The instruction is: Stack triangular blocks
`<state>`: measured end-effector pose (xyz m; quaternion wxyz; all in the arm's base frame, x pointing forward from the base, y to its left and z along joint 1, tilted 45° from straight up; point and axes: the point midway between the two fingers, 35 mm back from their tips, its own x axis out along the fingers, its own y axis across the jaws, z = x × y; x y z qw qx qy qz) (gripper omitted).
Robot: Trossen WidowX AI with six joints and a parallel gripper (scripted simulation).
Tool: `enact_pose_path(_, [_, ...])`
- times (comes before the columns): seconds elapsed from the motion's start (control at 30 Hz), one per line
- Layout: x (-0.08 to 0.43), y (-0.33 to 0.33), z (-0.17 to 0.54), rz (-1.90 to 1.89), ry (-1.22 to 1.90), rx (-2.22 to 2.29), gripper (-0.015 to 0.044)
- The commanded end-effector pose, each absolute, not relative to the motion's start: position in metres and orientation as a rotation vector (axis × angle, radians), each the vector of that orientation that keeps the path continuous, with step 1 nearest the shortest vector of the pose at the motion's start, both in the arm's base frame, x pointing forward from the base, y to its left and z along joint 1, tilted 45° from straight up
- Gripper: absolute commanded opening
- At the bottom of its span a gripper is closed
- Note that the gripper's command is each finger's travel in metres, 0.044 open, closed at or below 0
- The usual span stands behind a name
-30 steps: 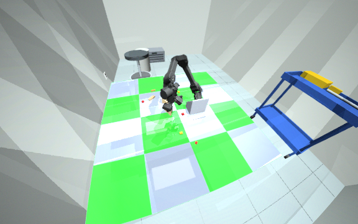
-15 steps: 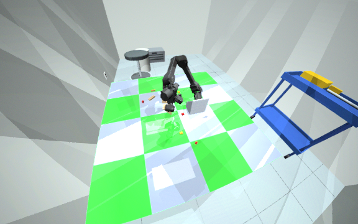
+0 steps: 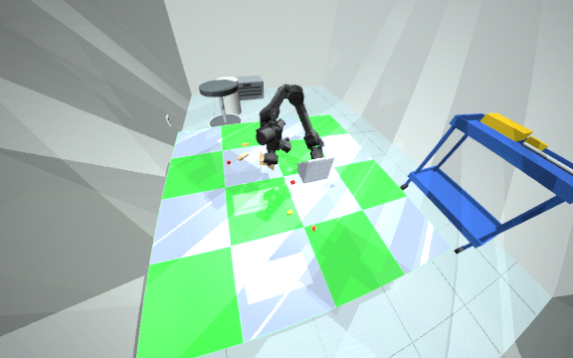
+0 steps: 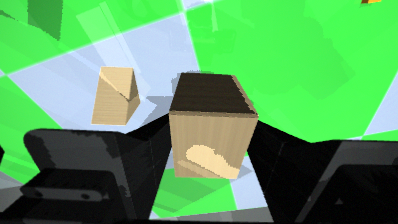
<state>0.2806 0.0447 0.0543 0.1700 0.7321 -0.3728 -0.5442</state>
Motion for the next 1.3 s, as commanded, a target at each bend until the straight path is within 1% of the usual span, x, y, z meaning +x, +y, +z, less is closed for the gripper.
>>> enact_pose_path(0.0, [0.275,0.037,0.073,-1.539,-1.056,2.084,0.0])
enact_pose_path(0.9, [0.21,-0.022,0.163,-1.538,-1.058,2.074,0.0])
enact_pose_path(1.07, [0.21,-0.025,0.163,-1.54,-1.057,2.075,0.0])
enact_pose_path(1.27, [0.219,-0.043,0.144,-1.546,-1.05,2.081,0.0])
